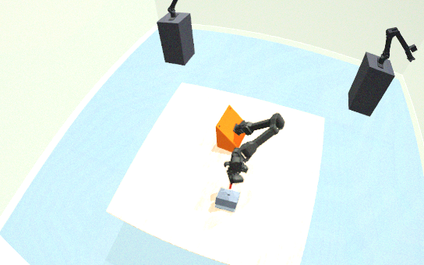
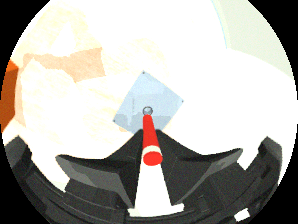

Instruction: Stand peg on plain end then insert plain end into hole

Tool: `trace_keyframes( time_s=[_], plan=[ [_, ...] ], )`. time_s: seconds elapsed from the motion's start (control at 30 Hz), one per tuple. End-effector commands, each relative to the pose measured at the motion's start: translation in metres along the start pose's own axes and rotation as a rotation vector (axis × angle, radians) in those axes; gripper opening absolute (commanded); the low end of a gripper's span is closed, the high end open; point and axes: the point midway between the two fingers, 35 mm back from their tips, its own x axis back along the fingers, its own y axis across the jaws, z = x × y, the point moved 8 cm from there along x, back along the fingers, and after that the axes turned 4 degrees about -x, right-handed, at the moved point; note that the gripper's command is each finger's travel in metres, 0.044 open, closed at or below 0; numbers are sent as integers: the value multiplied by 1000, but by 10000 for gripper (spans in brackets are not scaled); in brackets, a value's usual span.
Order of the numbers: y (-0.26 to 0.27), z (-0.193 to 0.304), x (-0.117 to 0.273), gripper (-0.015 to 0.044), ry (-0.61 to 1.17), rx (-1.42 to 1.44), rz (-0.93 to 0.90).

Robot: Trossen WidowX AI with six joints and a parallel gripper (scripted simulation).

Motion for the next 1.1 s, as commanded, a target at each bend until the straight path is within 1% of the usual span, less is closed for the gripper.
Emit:
trace_keyframes(
  time_s=[0.0,1.07],
  plan=[
    [0,1,-5,0,4,-11,5],
    [-1,1,-38,0,4,-1,17]
  ],
)
